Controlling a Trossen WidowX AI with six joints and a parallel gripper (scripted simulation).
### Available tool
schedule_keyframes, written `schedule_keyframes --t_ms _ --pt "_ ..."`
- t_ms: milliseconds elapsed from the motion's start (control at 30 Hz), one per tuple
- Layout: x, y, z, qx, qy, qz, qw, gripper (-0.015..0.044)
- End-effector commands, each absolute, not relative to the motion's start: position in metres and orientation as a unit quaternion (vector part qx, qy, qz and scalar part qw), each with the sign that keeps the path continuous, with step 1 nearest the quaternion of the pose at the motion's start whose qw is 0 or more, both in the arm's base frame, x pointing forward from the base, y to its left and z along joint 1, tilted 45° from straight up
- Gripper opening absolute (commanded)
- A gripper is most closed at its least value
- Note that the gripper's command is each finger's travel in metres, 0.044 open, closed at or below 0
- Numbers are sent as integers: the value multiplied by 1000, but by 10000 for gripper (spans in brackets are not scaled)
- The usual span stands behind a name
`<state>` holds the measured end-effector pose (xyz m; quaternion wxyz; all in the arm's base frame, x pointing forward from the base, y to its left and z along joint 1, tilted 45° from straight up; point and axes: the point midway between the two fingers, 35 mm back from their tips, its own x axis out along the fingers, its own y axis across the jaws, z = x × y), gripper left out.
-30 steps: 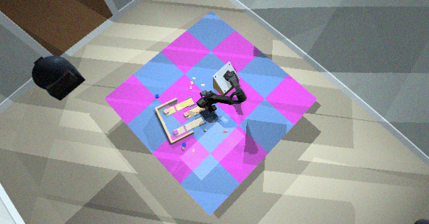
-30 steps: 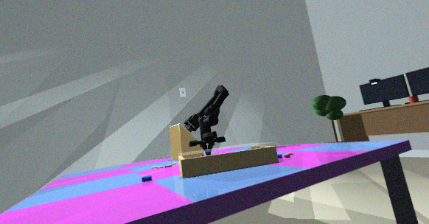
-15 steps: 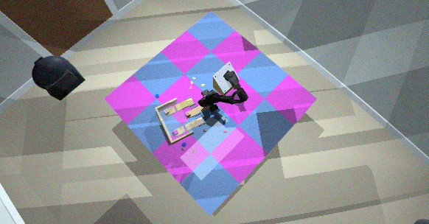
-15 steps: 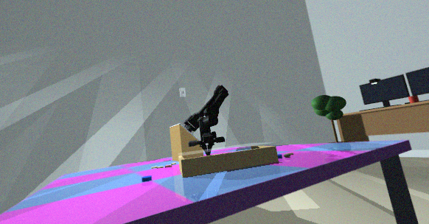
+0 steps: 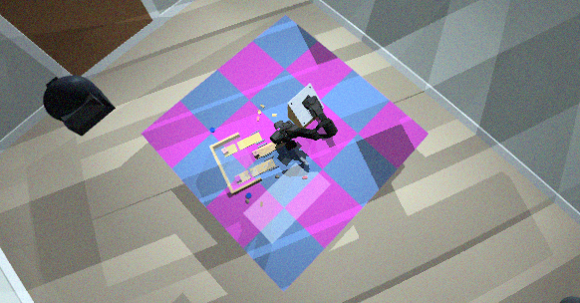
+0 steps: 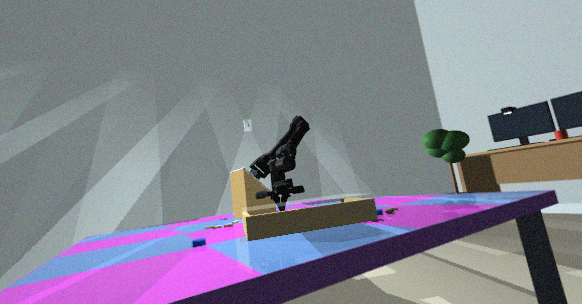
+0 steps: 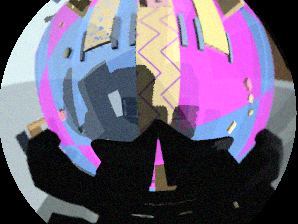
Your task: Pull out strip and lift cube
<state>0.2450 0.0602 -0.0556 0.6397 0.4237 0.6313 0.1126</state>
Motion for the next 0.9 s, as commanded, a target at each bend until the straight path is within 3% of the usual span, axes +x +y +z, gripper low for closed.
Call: schedule_keyframes --t_ms 0,867 --pt "231 70 -58 423 646 116 625 0" --pt "243 60 -55 424 632 112 639 0"
